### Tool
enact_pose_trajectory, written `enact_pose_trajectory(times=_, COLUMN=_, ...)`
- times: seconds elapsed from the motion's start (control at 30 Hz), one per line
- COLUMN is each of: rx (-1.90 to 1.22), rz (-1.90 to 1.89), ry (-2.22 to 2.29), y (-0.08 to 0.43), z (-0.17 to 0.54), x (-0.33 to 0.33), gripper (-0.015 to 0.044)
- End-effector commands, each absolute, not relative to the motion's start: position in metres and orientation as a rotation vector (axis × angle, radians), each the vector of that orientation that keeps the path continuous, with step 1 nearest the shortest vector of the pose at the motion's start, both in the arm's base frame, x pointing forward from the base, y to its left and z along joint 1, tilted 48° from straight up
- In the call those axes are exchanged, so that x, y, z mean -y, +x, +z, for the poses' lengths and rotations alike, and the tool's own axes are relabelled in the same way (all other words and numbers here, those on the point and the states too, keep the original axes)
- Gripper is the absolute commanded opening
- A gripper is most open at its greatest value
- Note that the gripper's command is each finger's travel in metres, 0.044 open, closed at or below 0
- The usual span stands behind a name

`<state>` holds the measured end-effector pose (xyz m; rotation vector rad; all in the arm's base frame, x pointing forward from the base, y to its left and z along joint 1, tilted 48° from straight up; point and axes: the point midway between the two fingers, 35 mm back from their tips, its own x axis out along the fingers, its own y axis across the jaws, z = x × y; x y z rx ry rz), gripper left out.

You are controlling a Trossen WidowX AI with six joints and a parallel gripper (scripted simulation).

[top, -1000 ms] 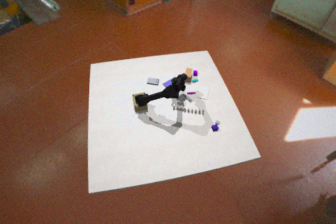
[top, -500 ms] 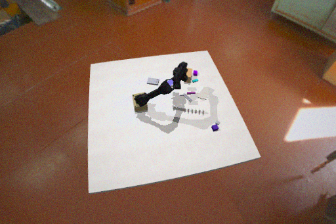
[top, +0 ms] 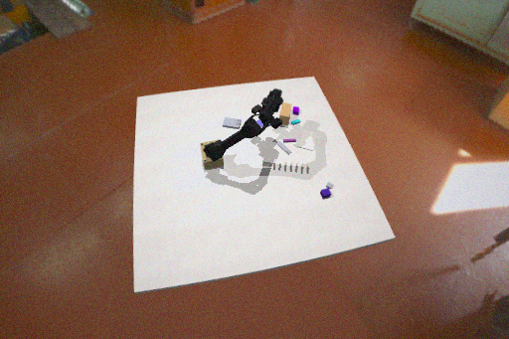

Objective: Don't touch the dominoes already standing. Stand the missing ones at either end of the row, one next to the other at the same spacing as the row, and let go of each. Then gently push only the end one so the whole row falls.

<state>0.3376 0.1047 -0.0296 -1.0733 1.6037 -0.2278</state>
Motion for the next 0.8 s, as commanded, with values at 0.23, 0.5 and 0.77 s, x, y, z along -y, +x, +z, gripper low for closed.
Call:
enact_pose_trajectory(times=0.23, rx=-1.63, rz=-0.166, ry=-1.097, y=0.337, z=-0.04, x=-0.104, gripper=0.0026)
enact_pose_trajectory(times=0.5, rx=-1.61, rz=-0.075, ry=-0.982, y=0.338, z=-0.072, x=-0.099, gripper=0.0026)
enact_pose_trajectory(times=0.77, rx=-1.561, rz=0.031, ry=-0.894, y=0.341, z=-0.099, x=-0.096, gripper=0.0026)
